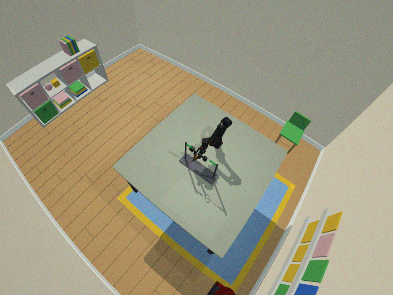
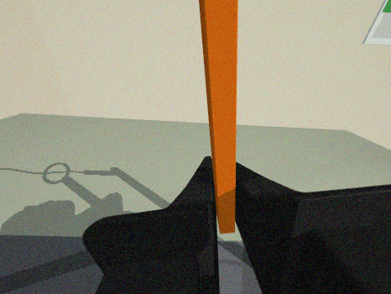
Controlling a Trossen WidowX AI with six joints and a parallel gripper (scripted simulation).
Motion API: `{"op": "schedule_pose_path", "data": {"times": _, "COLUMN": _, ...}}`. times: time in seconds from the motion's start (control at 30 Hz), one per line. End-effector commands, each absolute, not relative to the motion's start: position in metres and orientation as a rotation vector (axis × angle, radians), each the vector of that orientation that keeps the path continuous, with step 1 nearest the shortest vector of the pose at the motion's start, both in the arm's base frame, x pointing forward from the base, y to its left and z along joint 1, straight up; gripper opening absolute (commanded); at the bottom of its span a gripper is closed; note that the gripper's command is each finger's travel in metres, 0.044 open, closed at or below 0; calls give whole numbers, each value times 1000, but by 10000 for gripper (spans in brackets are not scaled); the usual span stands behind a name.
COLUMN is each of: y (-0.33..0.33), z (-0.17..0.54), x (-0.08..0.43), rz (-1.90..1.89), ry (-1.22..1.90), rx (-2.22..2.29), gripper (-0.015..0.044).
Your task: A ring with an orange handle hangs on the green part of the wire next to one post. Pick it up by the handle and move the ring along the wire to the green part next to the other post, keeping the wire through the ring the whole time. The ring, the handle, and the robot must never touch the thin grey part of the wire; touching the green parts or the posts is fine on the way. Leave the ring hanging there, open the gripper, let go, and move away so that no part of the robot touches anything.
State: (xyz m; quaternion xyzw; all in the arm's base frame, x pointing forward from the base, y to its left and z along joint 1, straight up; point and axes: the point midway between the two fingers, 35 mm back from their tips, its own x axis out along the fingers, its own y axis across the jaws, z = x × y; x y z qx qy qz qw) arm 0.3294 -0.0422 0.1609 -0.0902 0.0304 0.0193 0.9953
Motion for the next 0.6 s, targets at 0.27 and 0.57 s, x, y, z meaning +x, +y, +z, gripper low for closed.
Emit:
{"op": "schedule_pose_path", "data": {"times": 0.27, "y": -31, "z": 159, "x": 329, "rz": 36, "ry": 58, "rx": -180, "gripper": -150}}
{"op": "schedule_pose_path", "data": {"times": 0.57, "y": -19, "z": 157, "x": 329, "rz": 35, "ry": 58, "rx": -153, "gripper": -150}}
